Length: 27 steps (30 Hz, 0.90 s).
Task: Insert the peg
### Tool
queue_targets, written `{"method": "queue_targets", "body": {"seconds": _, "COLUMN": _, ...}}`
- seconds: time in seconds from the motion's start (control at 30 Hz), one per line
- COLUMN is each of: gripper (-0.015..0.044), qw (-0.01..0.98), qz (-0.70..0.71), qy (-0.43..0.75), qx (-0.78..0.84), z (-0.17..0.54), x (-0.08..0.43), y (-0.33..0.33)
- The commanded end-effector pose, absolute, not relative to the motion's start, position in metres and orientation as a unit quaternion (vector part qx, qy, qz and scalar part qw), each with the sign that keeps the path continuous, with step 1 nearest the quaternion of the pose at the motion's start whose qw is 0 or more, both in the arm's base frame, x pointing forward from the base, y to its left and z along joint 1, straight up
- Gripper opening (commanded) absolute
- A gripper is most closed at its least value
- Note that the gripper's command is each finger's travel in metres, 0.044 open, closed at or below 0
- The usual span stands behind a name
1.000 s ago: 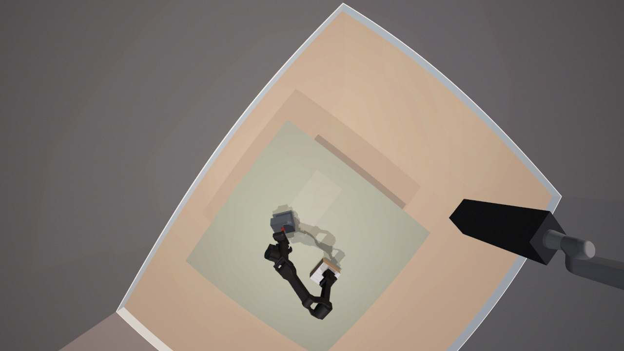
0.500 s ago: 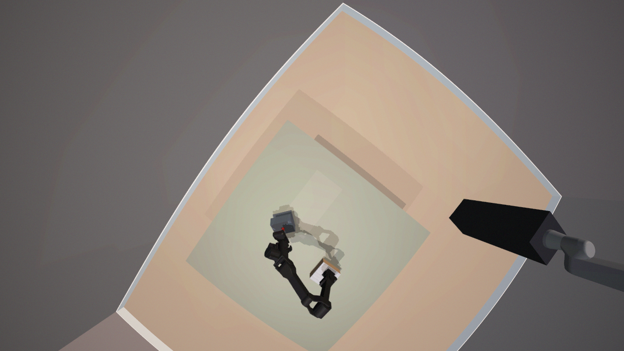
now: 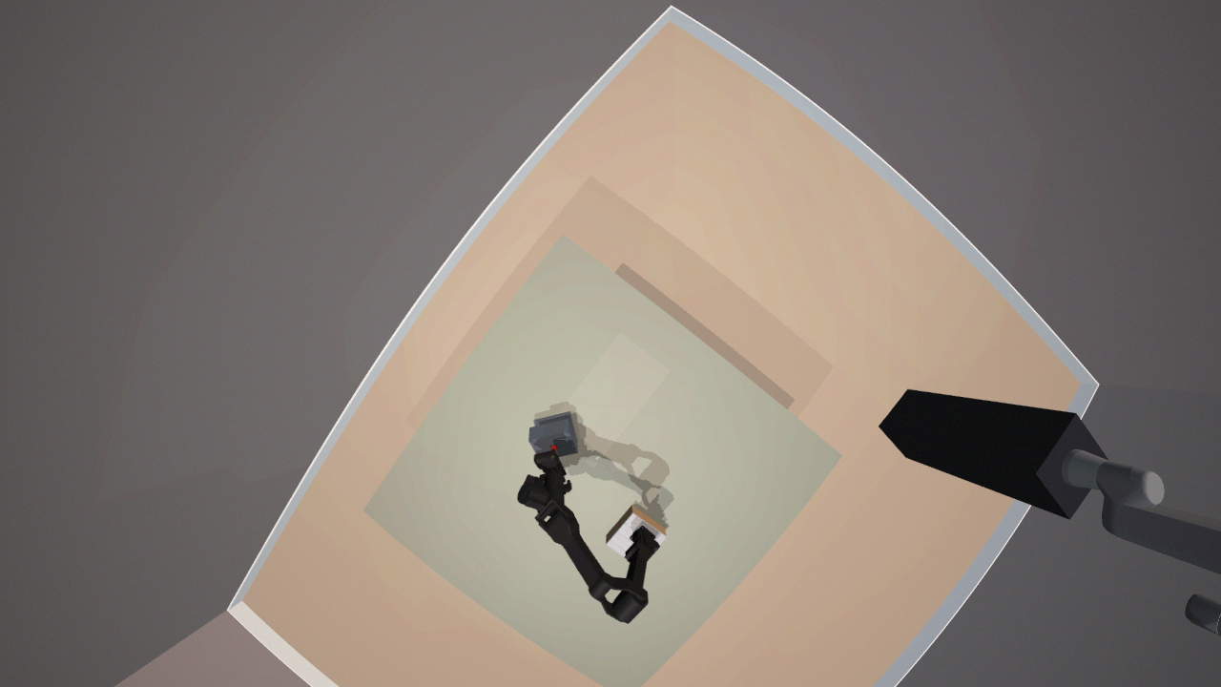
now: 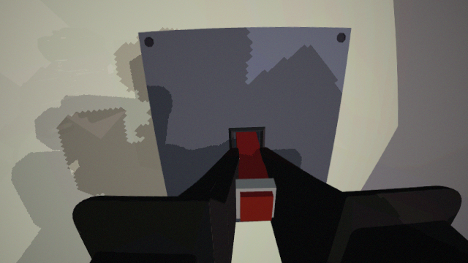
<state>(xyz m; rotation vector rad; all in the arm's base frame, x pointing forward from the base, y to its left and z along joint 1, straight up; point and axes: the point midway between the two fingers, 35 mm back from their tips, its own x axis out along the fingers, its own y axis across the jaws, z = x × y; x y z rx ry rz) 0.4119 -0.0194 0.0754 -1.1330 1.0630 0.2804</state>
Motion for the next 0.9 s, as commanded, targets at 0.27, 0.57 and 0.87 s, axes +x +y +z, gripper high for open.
{"method": "queue_targets", "body": {"seconds": 0.27, "gripper": 0.0289, "qw": 0.704, "qz": 0.126, "qy": 0.478, "qx": -0.509, "z": 0.076, "x": 0.412, "y": -0.019}}
{"method": "queue_targets", "body": {"seconds": 0.57, "gripper": 0.044, "qw": 0.704, "qz": 0.127, "qy": 0.478, "qx": -0.509, "z": 0.084, "x": 0.408, "y": -0.016}}
{"method": "queue_targets", "body": {"seconds": 0.87, "gripper": 0.044, "qw": 0.704, "qz": 0.129, "qy": 0.478, "qx": -0.509, "z": 0.098, "x": 0.4, "y": -0.009}}
